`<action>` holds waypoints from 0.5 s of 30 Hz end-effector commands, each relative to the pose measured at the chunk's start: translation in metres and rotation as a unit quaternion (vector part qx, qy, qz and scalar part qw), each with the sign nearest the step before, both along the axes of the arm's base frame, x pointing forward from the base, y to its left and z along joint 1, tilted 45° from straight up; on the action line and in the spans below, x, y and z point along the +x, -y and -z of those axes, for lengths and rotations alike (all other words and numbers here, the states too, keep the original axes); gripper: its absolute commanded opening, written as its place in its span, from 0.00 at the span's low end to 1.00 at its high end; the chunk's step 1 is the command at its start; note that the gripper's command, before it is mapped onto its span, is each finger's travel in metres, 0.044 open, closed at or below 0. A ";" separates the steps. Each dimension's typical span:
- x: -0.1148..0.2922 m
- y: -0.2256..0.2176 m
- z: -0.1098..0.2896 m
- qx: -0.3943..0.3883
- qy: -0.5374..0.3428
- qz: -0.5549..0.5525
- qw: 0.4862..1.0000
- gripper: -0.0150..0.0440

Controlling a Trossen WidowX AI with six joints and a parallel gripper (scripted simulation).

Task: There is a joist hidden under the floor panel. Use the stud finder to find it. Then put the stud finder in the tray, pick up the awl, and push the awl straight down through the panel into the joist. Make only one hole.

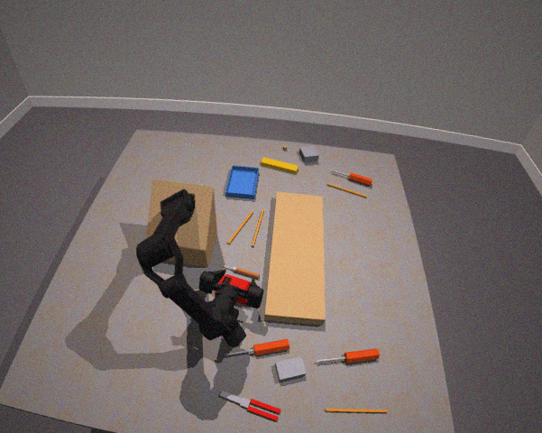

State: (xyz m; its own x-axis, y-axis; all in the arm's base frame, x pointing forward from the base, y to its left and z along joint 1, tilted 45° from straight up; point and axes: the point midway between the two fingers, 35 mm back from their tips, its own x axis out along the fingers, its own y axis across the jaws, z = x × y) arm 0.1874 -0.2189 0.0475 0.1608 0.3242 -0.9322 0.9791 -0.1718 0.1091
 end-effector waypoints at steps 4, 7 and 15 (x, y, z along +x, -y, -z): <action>-0.001 0.004 -0.010 -0.003 0.002 -0.003 1.000 1.00; -0.002 0.006 -0.015 -0.003 0.002 -0.003 1.000 1.00; -0.001 -0.002 -0.032 -0.003 0.002 -0.002 1.000 1.00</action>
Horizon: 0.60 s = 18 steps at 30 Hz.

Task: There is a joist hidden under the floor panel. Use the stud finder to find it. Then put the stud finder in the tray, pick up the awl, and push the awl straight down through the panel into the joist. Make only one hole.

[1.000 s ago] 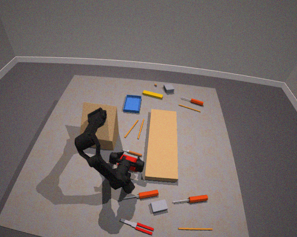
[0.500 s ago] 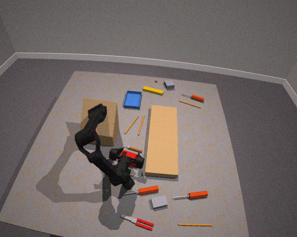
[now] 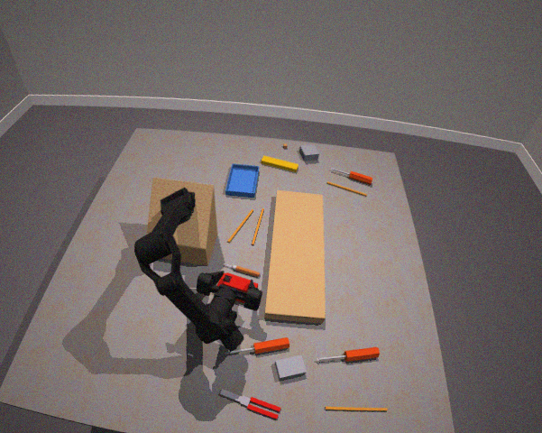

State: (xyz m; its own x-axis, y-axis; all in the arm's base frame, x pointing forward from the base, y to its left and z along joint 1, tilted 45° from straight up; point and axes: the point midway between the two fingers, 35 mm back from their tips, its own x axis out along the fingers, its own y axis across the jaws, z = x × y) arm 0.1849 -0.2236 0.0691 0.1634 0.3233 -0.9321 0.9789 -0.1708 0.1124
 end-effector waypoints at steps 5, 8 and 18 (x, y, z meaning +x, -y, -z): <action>0.003 -0.047 -0.043 0.000 0.001 0.001 1.000 1.00; 0.003 -0.053 -0.048 0.001 0.001 0.001 1.000 1.00; 0.011 -0.035 -0.015 -0.198 0.029 -0.239 0.950 1.00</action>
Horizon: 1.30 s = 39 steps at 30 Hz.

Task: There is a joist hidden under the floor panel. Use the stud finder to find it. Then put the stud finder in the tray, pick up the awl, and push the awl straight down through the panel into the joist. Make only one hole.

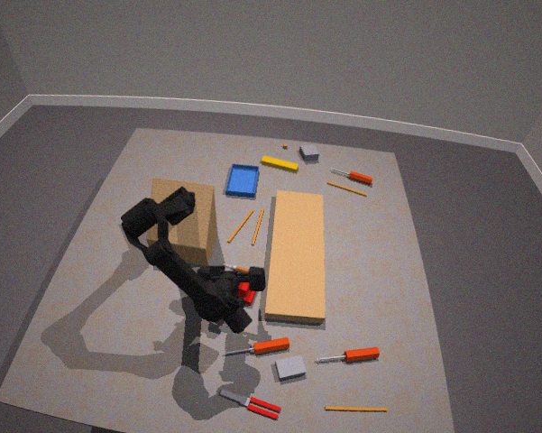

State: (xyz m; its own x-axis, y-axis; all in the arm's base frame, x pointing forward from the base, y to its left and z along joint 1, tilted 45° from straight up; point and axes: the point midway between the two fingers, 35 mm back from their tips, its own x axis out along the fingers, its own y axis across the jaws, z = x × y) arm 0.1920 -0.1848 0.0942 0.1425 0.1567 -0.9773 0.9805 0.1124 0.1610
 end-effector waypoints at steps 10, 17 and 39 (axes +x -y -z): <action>0.008 0.010 0.031 -0.410 -0.078 -0.466 0.780 1.00; -0.003 0.009 0.030 -0.495 -0.152 -0.534 0.668 1.00; 0.000 0.012 0.030 -0.494 -0.153 -0.537 0.667 1.00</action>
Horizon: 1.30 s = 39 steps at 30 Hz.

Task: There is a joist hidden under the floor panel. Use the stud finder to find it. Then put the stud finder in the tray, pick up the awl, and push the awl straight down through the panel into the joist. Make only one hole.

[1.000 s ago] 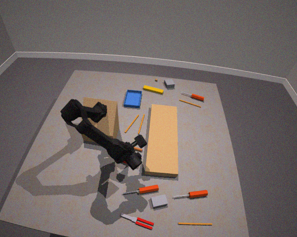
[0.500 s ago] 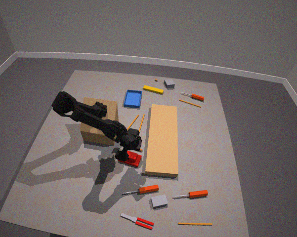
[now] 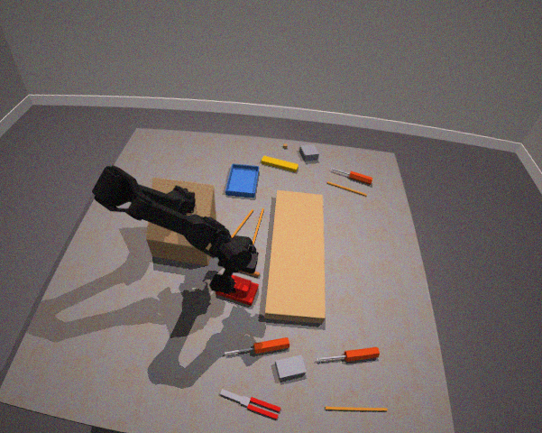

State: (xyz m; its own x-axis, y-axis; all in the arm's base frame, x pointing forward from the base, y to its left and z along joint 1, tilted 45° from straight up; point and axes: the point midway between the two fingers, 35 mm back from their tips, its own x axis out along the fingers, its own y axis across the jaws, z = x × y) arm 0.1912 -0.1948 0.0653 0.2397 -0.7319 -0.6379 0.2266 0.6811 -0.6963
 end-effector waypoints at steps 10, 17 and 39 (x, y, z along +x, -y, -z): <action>0.001 0.014 0.013 -0.001 -0.004 -0.001 1.000 1.00; 0.001 0.022 0.021 -0.001 -0.004 -0.001 1.000 1.00; -0.002 0.036 0.035 -0.003 -0.004 -0.002 1.000 0.78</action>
